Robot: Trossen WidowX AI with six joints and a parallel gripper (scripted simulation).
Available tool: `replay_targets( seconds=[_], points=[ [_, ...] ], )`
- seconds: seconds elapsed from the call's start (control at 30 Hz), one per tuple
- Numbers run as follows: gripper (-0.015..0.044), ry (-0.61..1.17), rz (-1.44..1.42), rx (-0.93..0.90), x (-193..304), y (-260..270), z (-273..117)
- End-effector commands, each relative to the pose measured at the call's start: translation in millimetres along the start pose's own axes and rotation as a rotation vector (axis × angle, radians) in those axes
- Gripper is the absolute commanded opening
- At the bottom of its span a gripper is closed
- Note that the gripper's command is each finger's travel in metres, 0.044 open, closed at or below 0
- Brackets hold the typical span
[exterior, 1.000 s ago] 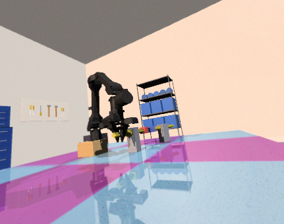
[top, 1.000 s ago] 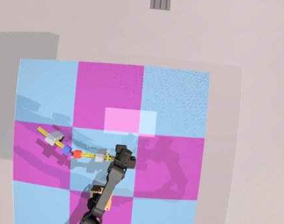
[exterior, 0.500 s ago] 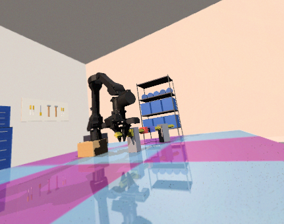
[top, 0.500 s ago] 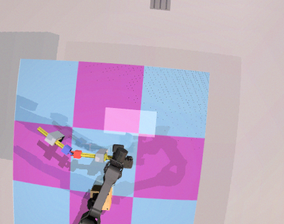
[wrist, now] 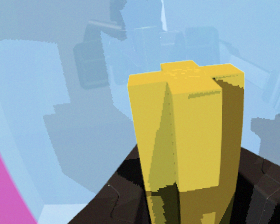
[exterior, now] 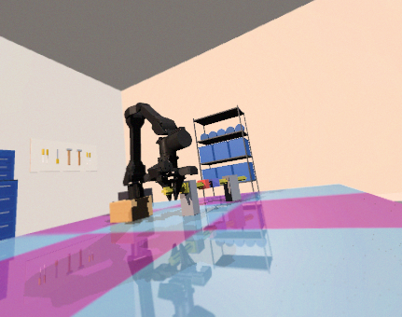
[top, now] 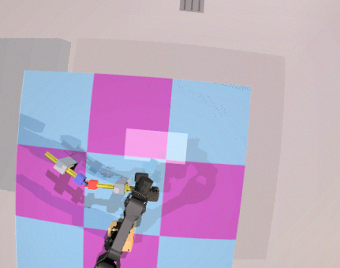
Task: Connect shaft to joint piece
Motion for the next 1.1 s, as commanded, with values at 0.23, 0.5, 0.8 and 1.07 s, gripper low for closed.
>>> replay_targets(
  seconds=[0.23,0.5,0.8,1.07],
  points=[
    [0.0277,0.000,0.000,0.000,0.0,0.2,-0.2],
    [0.0440,0.000,0.000,0.000,0.0,0.2,-0.2],
    [0.0440,0.000,0.000,0.000,0.0,0.2,-0.2],
    [0.0440,0.008,-0.003,-0.003,0.2,-0.2,-29.5]
  ],
)
Point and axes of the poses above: the point midway between the two fingers, 35 mm back from their tips, its own z axis out along the fingers, its own y axis across the jaws, x = y × z, the point moved 7 cm from there along -z, back along the fingers, and after that the axes turned 4 degrees about -z, right-handed, at the moved point
